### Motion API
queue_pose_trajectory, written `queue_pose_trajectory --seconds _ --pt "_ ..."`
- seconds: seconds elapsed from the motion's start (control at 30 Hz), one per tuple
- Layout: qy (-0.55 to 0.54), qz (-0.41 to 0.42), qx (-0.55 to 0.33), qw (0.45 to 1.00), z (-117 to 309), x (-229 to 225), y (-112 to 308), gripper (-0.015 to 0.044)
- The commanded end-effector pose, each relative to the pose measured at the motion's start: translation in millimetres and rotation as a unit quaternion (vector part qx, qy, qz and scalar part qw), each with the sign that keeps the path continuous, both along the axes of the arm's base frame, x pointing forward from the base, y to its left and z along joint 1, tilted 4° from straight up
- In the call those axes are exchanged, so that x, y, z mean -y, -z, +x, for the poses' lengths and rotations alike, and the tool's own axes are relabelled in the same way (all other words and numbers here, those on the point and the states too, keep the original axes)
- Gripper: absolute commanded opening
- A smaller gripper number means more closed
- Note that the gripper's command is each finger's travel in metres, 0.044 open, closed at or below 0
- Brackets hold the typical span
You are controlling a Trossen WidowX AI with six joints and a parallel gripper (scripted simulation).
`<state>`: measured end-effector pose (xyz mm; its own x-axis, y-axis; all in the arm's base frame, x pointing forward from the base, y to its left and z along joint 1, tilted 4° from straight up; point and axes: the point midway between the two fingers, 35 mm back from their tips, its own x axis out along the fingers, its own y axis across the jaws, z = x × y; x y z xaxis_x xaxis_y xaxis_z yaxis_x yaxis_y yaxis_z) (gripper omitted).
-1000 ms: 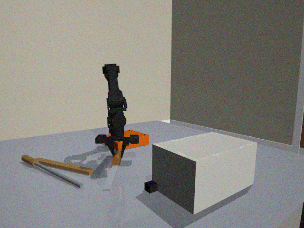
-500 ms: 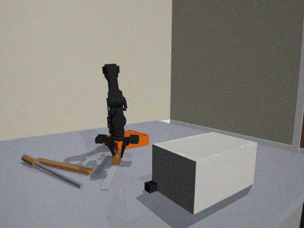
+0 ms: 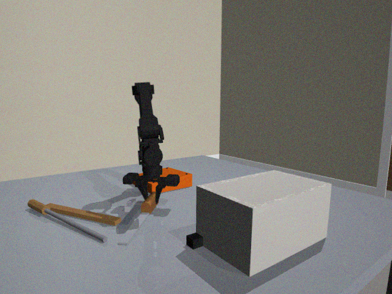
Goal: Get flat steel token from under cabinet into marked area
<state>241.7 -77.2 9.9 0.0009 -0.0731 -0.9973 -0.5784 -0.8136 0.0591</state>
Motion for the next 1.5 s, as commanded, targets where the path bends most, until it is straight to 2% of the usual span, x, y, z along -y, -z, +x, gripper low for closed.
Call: queue_pose_trajectory --seconds 0.0,0.73,1.47 --pt "0.020 0.000 0.002 1.000 -0.2 0.0 -0.1 0.0000" --pt "0.108 0.000 0.008 0.994 -0.3 0.1 -0.1 0.0000" --pt "0.034 0.000 0.003 0.999 -0.7 0.9 -0.2 0.0000"
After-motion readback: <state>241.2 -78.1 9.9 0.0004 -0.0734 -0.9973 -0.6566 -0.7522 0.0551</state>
